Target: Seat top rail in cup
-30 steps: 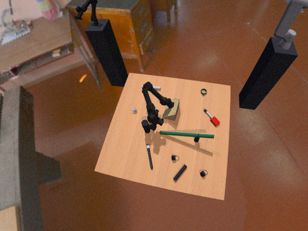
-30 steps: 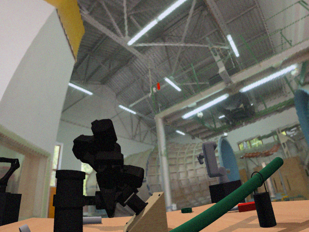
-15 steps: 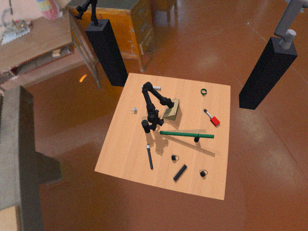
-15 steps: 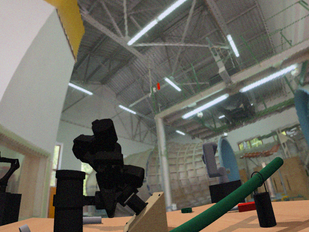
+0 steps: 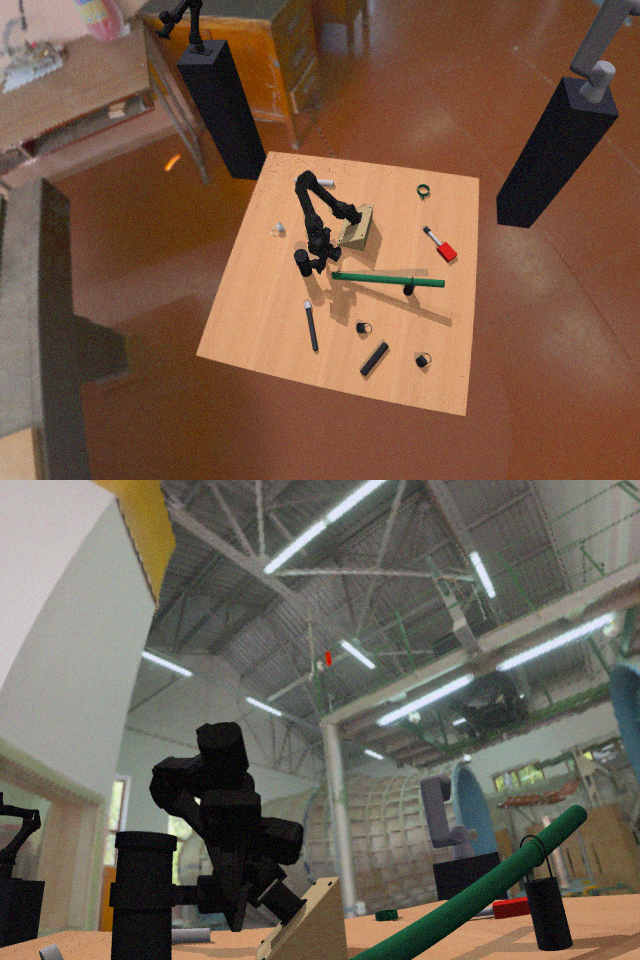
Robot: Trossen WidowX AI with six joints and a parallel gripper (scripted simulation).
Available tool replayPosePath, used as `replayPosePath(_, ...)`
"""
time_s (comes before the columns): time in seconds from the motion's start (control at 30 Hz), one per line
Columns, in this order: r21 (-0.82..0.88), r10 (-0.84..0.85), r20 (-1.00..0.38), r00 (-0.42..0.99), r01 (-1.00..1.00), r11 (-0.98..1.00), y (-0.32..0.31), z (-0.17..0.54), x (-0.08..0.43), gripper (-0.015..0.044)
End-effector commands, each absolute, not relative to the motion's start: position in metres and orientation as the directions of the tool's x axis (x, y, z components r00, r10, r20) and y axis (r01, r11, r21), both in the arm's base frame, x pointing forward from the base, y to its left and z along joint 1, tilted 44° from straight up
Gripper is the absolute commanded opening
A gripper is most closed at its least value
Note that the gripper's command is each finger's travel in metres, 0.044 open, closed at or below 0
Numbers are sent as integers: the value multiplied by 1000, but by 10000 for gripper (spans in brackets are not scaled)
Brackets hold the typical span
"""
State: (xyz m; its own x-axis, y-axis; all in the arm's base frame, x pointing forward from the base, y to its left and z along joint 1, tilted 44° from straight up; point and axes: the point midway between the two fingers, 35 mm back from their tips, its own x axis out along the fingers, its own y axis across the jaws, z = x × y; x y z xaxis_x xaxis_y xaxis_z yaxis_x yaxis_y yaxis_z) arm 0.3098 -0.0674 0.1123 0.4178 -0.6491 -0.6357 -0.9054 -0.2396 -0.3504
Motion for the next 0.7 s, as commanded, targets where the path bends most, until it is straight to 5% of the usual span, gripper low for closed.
replayPosePath(0.0, -352, -646, -637, 420, -904, -241, -54, 113, 313, 440)
replayPosePath(0.43, -354, -636, -644, 426, -902, -246, -22, 113, 315, 440)
replayPosePath(0.67, -596, -604, -674, 425, -797, 104, 24, 109, 322, 440)
